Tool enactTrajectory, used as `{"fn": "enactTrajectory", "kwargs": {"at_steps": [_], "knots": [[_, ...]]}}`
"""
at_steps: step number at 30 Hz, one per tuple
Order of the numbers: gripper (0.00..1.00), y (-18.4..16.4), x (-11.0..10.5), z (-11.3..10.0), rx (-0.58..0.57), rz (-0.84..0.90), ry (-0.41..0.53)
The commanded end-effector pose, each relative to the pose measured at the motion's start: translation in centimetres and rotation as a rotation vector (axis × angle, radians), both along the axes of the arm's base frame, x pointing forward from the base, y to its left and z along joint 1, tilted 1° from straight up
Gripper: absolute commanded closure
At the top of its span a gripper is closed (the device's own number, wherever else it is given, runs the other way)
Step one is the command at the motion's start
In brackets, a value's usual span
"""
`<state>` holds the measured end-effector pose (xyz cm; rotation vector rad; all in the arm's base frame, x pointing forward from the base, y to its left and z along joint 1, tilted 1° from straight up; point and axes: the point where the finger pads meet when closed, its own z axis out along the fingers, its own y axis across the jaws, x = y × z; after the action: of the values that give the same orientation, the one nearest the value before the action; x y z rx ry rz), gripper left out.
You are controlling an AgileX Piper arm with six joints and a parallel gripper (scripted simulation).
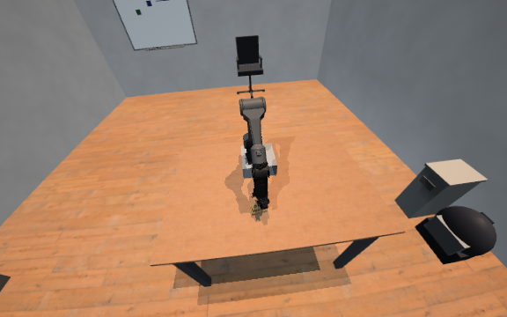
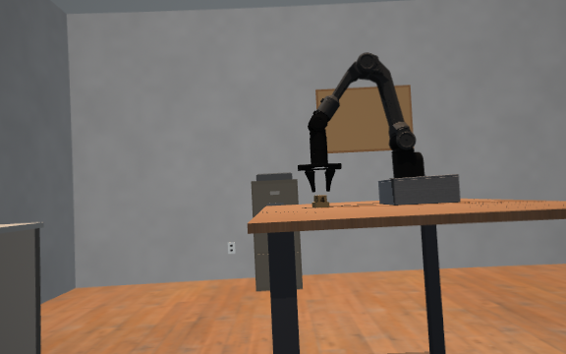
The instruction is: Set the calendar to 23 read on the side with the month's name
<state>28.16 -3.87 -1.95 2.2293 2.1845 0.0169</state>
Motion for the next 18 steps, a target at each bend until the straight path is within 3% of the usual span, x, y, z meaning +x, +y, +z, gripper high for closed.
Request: {"fn": "enactTrajectory", "kwargs": {"at_steps": [1,18], "knots": [[0.39,0.03,-0.1,-0.23,0.0,0.0,0.003],[0.39,0.04,-0.06,-0.41,0.0,0.0,0.002]]}}
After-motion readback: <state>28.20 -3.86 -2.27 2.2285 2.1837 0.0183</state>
